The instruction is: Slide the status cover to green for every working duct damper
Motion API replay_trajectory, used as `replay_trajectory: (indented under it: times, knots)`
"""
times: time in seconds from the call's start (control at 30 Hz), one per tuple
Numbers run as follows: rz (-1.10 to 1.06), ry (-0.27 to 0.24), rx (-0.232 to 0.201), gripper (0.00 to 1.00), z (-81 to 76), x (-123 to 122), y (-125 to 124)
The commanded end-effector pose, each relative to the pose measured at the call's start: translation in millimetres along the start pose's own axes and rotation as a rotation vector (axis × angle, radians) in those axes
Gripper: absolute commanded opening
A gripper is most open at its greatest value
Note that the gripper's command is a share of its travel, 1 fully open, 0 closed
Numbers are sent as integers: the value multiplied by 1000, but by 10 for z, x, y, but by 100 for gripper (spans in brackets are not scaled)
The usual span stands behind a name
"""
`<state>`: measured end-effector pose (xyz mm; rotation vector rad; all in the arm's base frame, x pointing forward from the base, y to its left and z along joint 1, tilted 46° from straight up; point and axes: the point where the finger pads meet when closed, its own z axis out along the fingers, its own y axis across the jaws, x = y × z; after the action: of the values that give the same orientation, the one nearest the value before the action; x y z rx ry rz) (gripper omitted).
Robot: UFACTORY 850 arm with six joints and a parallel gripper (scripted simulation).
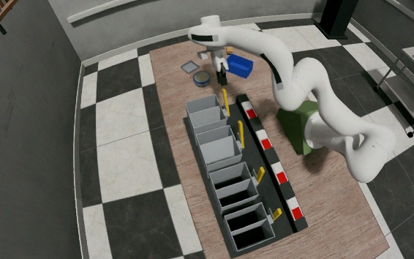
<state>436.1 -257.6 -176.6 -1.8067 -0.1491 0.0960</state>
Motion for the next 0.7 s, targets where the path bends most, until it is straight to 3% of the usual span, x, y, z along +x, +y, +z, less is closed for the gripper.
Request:
replay_trajectory:
  times: [0.0, 0.1, 0.17, 0.23, 0.27, 0.43, 0.67]
  knots:
    - [-1, 1, -23, 39, -30, 73, -37]
    - [-1, 1, -93, 39, -27, 233, -164]
    - [-1, 0, -168, 39, -12, 385, -313]
    - [-1, 0, -168, 39, -12, 385, -313]
    - [-1, 0, -216, 39, -6, 489, -406]
    - [-1, 0, -279, 39, 3, 623, -529]
    - [-4, 2, -414, 39, 14, 915, -786]
